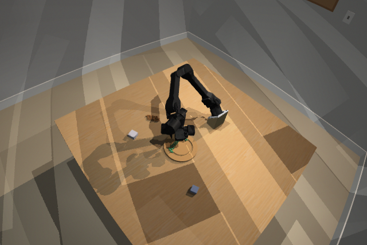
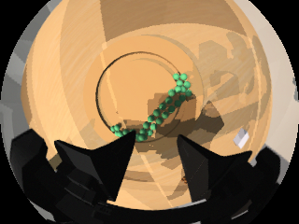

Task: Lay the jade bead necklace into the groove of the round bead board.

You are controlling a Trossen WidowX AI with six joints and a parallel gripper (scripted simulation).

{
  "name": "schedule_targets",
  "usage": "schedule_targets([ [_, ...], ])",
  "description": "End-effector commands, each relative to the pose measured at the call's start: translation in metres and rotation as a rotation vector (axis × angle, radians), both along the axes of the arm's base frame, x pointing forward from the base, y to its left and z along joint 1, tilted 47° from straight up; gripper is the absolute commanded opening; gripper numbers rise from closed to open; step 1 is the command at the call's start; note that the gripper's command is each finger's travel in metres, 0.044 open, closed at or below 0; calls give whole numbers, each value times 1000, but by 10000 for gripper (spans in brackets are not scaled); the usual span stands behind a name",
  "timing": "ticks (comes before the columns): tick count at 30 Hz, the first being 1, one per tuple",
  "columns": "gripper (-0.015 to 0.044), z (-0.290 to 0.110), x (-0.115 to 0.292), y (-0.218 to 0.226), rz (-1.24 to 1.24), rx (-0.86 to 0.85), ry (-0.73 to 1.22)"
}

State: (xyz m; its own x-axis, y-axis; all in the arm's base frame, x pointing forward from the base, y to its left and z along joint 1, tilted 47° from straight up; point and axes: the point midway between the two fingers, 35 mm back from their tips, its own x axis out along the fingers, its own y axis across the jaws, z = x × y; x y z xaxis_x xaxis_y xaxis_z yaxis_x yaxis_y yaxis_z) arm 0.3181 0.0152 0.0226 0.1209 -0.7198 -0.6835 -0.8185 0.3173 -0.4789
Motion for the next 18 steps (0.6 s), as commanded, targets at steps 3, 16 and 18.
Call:
schedule_targets([
  [3, 250, 0, 0, 0, 2, 0, 0],
  [16, 250, -15, 1, -14, 5, -4, 10],
  [18, 250, -17, 1, -17, 6, -5, 12],
])
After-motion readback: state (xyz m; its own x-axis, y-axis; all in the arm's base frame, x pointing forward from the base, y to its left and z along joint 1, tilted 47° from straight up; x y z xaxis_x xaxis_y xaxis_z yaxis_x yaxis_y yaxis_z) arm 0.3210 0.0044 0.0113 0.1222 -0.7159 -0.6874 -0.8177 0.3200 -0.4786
